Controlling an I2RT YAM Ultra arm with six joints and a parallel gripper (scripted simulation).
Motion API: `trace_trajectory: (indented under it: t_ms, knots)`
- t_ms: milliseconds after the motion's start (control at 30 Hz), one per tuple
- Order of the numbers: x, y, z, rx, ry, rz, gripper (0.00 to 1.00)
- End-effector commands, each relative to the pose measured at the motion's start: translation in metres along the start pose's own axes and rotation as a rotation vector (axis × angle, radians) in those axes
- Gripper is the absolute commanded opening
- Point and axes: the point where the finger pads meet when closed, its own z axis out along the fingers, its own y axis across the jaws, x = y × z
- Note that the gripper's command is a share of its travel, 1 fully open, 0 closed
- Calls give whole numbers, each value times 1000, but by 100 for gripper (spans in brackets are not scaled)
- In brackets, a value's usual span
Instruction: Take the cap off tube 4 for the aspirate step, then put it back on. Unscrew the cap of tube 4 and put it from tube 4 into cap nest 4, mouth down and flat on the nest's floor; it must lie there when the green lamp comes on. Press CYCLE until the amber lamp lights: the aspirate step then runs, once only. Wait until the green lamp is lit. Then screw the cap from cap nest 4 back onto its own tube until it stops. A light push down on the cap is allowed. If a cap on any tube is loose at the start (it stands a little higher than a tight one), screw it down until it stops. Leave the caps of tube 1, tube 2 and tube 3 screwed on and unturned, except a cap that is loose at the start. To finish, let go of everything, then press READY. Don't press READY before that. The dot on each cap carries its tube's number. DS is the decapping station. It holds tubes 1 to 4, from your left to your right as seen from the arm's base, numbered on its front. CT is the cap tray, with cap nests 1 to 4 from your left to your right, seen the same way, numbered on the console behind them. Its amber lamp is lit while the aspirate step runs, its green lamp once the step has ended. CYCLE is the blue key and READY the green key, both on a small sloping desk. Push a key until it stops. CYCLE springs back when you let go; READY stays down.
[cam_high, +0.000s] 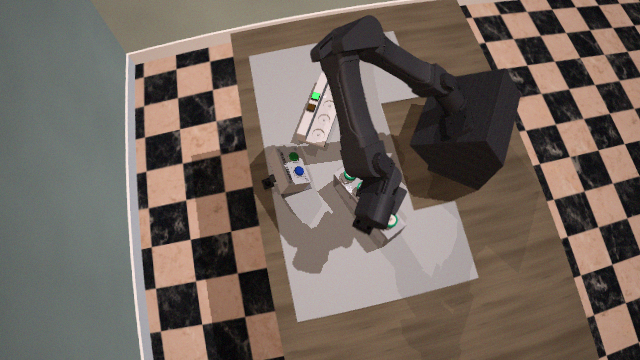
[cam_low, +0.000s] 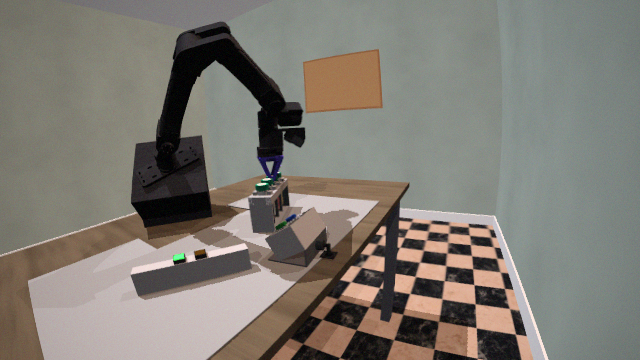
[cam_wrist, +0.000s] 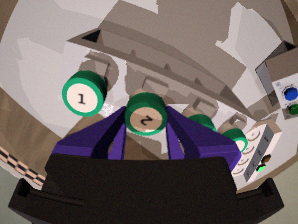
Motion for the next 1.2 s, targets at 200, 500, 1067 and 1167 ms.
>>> trace_trajectory:
  t_ms: [200, 500, 1067, 1167]
  knots:
    - [-6, 1, -3, -5, -23, 98, 49]
    - [-6, 1, -3, -5, -23, 98, 49]
    - [-5, 1, -48, -6, -23, 98, 49]
    - [-5, 1, -48, -6, -23, 98, 49]
